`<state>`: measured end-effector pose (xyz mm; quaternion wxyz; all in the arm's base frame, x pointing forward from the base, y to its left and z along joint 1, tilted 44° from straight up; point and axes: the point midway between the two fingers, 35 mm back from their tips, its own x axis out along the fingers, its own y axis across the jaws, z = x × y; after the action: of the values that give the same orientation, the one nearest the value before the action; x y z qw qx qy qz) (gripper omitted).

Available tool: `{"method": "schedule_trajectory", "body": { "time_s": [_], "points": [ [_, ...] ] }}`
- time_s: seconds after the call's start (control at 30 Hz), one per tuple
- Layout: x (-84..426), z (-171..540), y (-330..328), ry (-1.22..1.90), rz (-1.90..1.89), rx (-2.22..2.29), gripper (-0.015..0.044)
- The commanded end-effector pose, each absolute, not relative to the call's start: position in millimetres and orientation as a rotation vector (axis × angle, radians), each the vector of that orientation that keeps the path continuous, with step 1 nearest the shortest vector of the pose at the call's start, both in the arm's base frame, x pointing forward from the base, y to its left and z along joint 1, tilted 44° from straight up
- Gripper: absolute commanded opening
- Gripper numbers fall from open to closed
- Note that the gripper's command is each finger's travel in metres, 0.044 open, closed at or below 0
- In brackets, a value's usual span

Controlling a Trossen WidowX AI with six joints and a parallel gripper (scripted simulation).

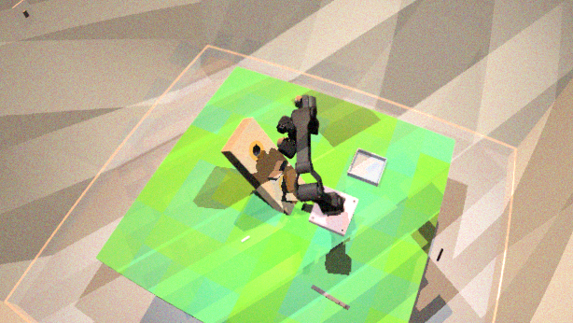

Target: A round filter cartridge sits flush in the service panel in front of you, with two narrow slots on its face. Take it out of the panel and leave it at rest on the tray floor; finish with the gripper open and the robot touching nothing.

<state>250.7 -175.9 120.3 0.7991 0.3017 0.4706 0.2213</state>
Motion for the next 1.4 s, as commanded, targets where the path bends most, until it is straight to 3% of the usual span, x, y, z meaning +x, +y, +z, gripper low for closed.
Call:
{"method": "schedule_trajectory", "body": {
  "time_s": [0.0,0.27,1.03,1.37],
  "points": [
    [253,104,-191,1.004,0.471,0.632,0.0],
    [244,87,-201,1.064,0.396,0.693,0.0],
    [140,-23,-294,1.337,-0.541,1.13,0.0],
    [132,-30,-297,1.34,-0.589,1.147,0.0]
  ]
}}
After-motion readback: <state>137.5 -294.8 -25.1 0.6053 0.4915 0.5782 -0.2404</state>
